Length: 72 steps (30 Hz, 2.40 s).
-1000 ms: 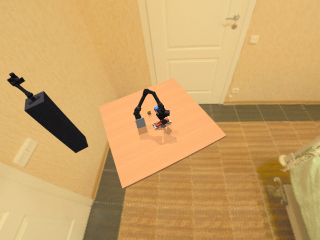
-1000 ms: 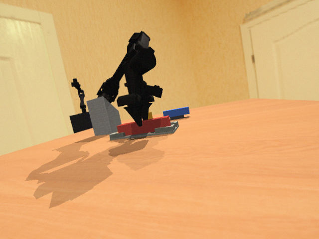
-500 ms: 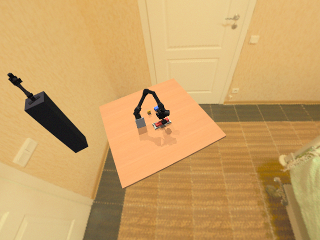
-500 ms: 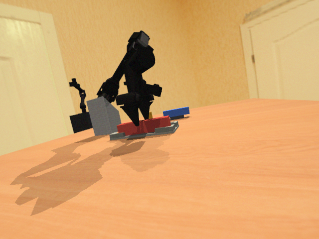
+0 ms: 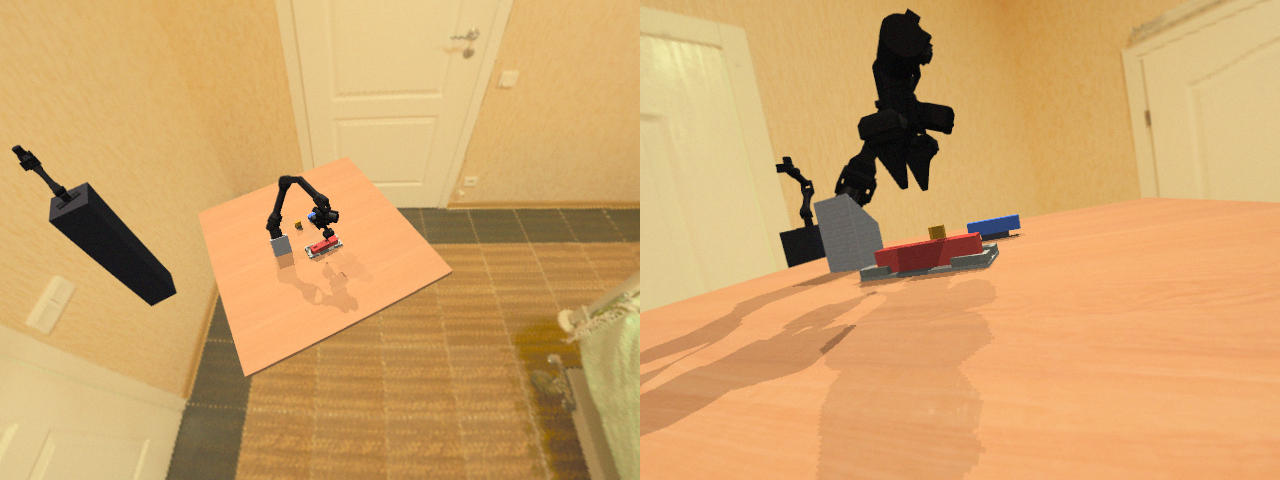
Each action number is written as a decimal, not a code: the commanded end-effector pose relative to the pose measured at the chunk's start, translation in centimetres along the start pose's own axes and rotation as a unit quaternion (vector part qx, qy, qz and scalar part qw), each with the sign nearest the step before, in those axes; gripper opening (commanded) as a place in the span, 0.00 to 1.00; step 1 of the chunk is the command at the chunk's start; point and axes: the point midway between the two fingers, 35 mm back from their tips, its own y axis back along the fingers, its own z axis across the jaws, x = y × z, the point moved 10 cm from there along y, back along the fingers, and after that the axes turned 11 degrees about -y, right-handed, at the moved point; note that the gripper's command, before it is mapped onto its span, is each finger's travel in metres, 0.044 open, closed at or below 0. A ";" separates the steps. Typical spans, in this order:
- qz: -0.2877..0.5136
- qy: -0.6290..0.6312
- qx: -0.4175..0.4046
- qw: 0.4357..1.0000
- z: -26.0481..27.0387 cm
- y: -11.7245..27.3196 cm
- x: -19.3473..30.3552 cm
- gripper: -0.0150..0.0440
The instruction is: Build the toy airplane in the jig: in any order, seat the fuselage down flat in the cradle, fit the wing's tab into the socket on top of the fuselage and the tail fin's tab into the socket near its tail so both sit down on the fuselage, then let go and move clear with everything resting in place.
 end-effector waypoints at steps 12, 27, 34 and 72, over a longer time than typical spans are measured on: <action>-0.006 0.023 0.026 0.999 8.7 -0.3 -4.2 1.00; 0.002 0.026 -0.005 1.000 26.8 -1.9 -4.1 1.00; 0.002 0.026 -0.006 1.000 26.8 -5.4 -4.1 1.00; 0.002 0.026 -0.007 1.000 26.9 -11.1 -4.1 1.00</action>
